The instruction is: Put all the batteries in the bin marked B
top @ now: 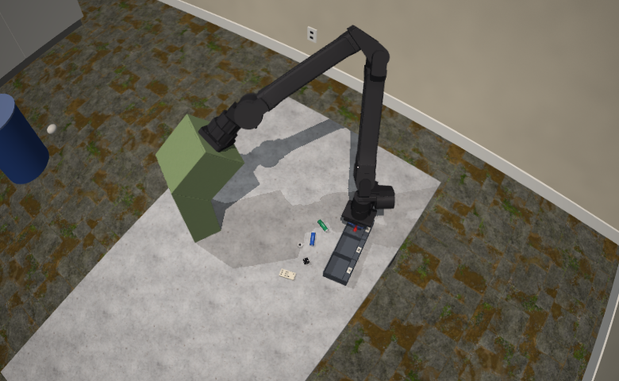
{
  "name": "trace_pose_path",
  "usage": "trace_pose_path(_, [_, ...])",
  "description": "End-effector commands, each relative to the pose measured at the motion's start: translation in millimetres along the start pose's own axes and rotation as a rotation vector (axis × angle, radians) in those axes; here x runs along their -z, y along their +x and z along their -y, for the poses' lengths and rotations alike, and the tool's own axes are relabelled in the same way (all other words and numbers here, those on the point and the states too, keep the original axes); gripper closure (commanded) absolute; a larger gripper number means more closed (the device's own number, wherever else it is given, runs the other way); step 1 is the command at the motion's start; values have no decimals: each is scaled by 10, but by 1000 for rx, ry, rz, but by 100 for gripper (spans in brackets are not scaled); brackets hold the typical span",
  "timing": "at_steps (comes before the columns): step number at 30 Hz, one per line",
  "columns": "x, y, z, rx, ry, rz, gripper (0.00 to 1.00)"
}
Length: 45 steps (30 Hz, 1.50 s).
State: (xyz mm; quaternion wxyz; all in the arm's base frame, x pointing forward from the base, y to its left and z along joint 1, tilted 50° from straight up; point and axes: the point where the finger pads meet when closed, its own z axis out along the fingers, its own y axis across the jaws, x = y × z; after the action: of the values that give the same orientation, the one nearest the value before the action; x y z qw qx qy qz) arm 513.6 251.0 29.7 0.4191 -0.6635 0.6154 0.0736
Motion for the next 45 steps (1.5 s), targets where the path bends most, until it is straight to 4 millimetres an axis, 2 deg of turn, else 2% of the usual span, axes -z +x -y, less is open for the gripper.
trace_pose_path(1, [-56,67,-60,-15,-15,-7,95])
trace_pose_path(2, [-56,68,-59,-14,-15,-7,76])
trace_pose_path(19, [-51,87,-46,-11,-7,-6,76])
trace_pose_path(22, [32,191,-74,-23,-18,-21,76])
trace_pose_path(24, [162,69,52,-4,12,-8,76])
trace_pose_path(45, [377,47,38,-1,10,-5,76])
